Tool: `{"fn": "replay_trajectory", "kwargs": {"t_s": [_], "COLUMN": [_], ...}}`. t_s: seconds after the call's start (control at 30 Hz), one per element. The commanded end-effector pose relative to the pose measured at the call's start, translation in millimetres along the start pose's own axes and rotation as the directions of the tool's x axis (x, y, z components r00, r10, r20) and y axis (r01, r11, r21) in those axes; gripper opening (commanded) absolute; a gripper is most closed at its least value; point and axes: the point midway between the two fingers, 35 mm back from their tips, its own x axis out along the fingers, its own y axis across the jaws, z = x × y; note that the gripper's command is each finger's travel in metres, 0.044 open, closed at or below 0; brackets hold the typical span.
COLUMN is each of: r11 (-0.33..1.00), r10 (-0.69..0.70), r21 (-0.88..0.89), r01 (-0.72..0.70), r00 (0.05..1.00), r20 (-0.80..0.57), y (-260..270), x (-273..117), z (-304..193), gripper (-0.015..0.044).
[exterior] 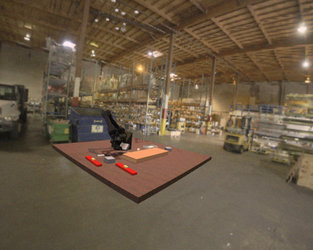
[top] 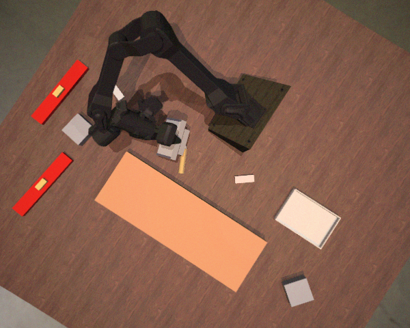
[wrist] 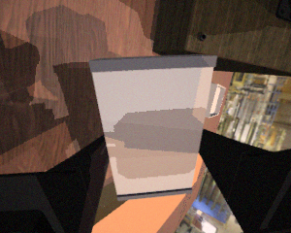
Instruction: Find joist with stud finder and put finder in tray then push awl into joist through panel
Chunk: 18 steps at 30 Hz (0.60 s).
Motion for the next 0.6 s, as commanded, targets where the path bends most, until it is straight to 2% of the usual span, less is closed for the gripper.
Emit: {"fn": "replay_trajectory", "kwargs": {"t_s": [0.0, 0.3, 0.57], "r11": [0.999, 0.995, 0.995], "r10": [-0.038, -0.103, -0.096], "r21": [-0.002, 0.005, 0.007], "r01": [0.038, 0.103, 0.096], "r00": [0.999, 0.995, 0.995], "r20": [-0.007, -0.013, -0.01], "y": [-1, 1, 10], "x": [-1, -1, 7], "z": [-1, -1, 0], "gripper": [0.0, 0.0, 0.0]}}
